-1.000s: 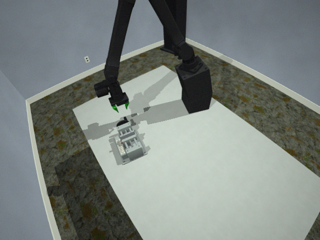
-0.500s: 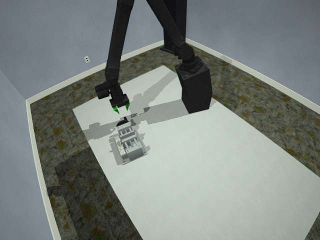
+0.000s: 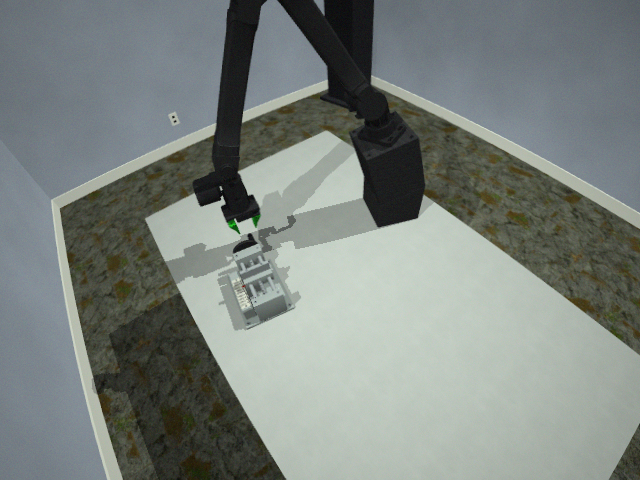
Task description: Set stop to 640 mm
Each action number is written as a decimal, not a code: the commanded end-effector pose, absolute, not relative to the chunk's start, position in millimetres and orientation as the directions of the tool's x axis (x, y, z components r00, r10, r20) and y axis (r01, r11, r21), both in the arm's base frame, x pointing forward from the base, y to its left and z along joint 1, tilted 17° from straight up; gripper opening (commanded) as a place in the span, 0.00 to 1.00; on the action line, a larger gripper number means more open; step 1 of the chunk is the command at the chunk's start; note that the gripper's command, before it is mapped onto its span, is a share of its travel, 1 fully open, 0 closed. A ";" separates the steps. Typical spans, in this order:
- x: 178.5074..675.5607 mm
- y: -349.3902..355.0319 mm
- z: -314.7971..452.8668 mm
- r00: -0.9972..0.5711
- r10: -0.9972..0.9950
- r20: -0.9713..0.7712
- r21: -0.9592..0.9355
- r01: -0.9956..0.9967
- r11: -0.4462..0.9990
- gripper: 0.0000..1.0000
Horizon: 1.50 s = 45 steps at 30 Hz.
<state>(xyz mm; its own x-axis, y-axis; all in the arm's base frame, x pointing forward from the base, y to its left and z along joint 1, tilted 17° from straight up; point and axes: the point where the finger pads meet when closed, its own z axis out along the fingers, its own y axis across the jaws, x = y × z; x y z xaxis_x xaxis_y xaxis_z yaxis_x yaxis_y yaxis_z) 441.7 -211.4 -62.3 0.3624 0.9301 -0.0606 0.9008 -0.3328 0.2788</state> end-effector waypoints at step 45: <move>455.4 -224.9 -100.3 0.368 0.928 -0.062 0.297 0.894 -0.334 0.06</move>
<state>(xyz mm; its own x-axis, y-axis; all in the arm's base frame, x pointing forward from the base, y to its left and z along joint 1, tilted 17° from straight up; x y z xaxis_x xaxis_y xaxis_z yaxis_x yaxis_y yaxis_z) 450.6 -217.1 -103.1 0.3618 0.9303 -0.0605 0.9012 -0.3324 0.2783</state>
